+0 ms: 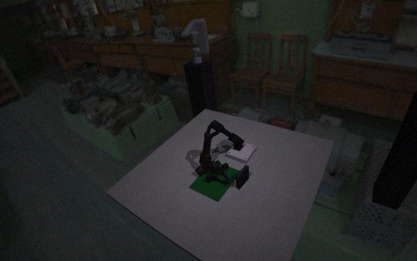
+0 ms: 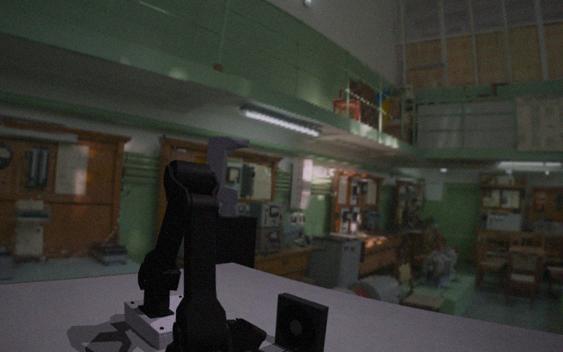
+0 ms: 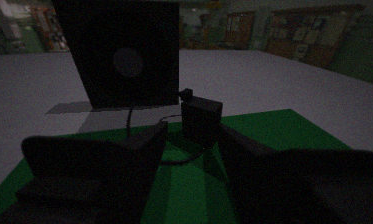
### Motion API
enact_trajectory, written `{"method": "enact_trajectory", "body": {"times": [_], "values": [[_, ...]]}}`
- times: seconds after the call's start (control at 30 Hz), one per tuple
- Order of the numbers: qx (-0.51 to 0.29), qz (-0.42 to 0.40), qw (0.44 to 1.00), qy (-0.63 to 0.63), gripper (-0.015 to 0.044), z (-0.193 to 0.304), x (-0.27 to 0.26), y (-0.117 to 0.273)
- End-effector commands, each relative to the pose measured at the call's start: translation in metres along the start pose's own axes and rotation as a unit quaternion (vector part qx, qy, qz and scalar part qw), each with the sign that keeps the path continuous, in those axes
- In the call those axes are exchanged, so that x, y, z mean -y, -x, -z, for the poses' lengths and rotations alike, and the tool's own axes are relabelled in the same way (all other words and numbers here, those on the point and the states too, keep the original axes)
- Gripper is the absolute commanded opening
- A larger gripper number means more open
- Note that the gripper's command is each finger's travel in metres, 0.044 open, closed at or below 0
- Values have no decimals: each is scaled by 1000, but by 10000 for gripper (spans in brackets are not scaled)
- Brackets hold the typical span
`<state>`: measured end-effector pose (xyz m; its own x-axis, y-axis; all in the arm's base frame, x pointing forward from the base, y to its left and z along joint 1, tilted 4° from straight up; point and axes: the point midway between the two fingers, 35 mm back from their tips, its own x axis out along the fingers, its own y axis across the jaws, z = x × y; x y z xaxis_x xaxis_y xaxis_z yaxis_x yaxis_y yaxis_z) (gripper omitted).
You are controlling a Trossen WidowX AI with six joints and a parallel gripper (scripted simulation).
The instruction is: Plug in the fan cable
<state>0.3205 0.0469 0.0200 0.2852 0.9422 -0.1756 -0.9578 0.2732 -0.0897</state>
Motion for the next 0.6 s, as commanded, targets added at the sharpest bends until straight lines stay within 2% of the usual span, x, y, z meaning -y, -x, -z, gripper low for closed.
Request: {"method": "enact_trajectory", "body": {"times": [0.0,0.57], "values": [[-19,37,999,-20,205,3,5,33],[-7,30,999,-22,205,-20,1,63]]}}
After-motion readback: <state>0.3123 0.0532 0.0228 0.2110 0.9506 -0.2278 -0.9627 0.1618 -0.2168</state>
